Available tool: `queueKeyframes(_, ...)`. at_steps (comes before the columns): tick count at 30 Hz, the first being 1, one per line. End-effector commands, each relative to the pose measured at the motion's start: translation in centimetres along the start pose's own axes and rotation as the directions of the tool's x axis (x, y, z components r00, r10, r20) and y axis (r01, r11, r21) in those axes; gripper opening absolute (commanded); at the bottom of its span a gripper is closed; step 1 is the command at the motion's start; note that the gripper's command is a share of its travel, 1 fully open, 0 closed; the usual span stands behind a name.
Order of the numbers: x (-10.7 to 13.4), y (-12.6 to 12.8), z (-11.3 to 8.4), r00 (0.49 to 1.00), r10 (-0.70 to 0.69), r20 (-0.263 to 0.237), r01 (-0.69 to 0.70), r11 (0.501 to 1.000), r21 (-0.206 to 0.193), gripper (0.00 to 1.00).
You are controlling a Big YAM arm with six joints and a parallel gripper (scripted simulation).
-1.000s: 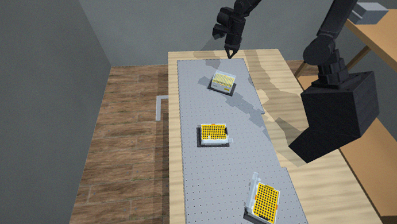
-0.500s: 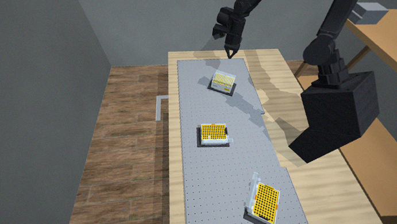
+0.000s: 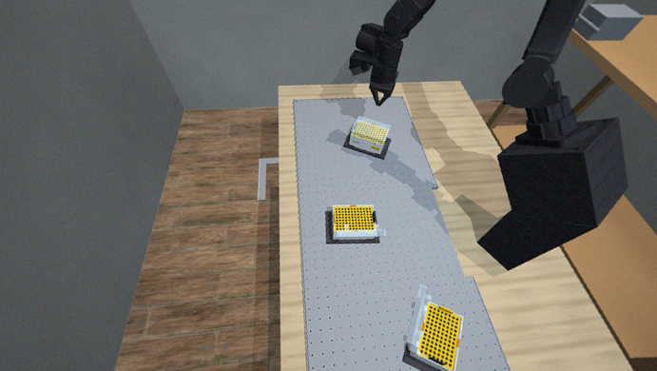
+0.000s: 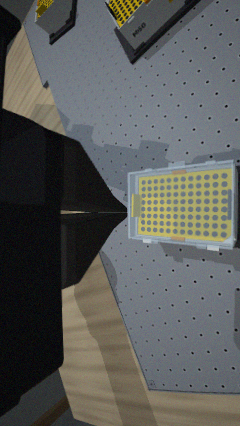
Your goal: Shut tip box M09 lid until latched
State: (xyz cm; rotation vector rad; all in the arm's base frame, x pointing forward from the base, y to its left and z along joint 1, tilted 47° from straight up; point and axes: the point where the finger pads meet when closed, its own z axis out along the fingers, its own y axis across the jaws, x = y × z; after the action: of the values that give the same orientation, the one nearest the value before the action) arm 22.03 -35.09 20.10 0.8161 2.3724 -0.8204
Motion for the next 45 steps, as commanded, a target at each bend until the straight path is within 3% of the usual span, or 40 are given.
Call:
queueKeyframes(1,-0.4,0.7,0.7,1.000,0.013,0.015,-0.013,1.000,-0.001,0.00)
queueKeyframes(8,-0.9,1.0,1.2,0.999,0.022,0.032,-0.022,1.000,0.009,0.00)
queueKeyframes(30,-0.8,4.7,5.8,1.000,0.013,0.021,-0.013,1.000,0.000,0.00)
queueKeyframes(37,-1.7,3.6,4.8,0.998,0.032,0.053,-0.033,0.999,0.016,0.00)
queueKeyframes(38,-1.1,3.9,5.3,1.000,0.014,0.028,-0.014,1.000,0.008,0.00)
queueKeyframes(42,-1.1,3.9,5.3,1.000,0.014,0.028,-0.014,1.000,0.008,0.00)
queueKeyframes(45,-1.1,3.5,6.4,1.000,0.021,0.023,-0.021,1.000,0.014,0.00)
